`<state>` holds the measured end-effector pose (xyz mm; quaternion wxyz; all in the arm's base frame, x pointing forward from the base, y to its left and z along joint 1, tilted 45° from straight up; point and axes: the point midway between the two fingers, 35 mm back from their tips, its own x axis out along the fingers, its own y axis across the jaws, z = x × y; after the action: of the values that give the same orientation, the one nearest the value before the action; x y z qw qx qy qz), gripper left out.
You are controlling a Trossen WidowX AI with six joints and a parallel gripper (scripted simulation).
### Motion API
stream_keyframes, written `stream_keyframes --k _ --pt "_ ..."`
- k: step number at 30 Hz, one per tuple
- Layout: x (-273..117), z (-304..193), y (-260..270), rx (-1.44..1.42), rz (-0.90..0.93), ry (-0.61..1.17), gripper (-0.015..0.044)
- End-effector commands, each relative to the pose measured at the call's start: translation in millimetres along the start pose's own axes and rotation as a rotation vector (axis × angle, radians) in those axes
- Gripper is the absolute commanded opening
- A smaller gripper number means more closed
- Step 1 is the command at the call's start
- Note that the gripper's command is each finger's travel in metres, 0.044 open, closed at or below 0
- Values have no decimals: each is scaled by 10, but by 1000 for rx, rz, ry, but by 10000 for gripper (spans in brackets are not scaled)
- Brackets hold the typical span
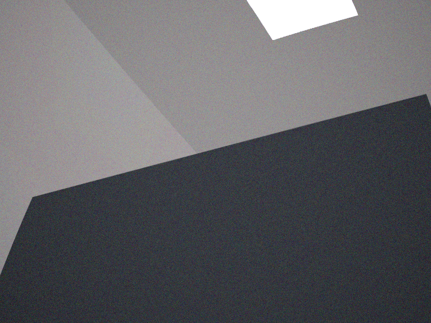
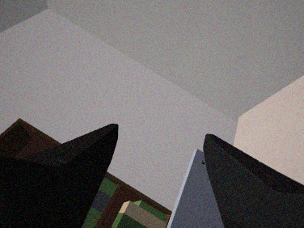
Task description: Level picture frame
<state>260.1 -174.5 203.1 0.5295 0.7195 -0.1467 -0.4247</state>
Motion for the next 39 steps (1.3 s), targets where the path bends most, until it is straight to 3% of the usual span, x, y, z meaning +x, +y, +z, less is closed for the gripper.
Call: stream_keyframes --k 1,18,39 --pt "-296 -145 -146 114 23 162 260" --pt "-1360 -662 -939 524 -57 933 260" --pt "-1367 -665 -947 528 -59 940 260"
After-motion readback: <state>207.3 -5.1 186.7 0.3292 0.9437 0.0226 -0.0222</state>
